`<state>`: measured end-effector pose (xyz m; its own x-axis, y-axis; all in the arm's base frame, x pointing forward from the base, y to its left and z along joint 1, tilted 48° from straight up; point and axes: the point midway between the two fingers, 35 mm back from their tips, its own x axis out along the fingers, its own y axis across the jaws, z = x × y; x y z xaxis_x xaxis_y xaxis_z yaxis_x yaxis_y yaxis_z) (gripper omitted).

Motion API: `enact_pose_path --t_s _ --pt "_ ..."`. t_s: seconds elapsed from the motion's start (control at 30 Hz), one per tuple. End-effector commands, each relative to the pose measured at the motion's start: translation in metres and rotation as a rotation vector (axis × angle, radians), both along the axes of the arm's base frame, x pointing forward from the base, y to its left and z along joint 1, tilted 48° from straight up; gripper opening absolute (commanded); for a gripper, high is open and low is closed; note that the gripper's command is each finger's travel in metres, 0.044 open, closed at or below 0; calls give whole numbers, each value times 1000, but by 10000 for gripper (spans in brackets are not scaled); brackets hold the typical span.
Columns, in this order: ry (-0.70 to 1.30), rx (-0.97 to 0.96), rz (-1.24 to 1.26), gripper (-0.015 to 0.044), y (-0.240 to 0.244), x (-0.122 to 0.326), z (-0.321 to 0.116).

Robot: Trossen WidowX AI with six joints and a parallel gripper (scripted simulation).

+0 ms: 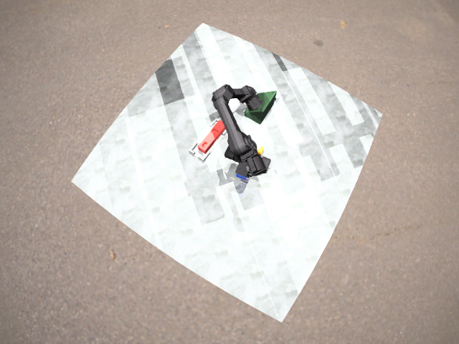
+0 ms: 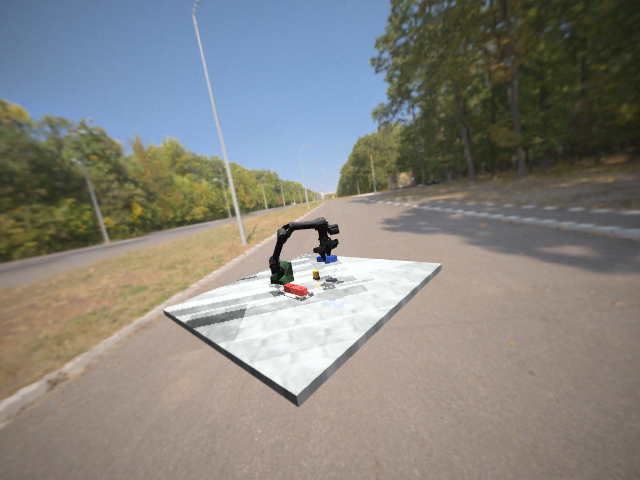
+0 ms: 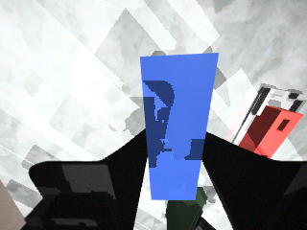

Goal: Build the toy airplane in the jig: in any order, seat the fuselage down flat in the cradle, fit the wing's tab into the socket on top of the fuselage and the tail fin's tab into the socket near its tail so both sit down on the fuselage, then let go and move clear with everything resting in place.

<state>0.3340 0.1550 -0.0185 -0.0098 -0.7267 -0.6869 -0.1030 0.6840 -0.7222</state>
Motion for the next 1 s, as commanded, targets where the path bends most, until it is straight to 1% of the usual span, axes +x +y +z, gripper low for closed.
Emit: enact_pose_path --t_s 0.0,0.97 --pt "50 4 49 0 -9 -1 14" --pt "390 12 373 0 -77 -20 78"
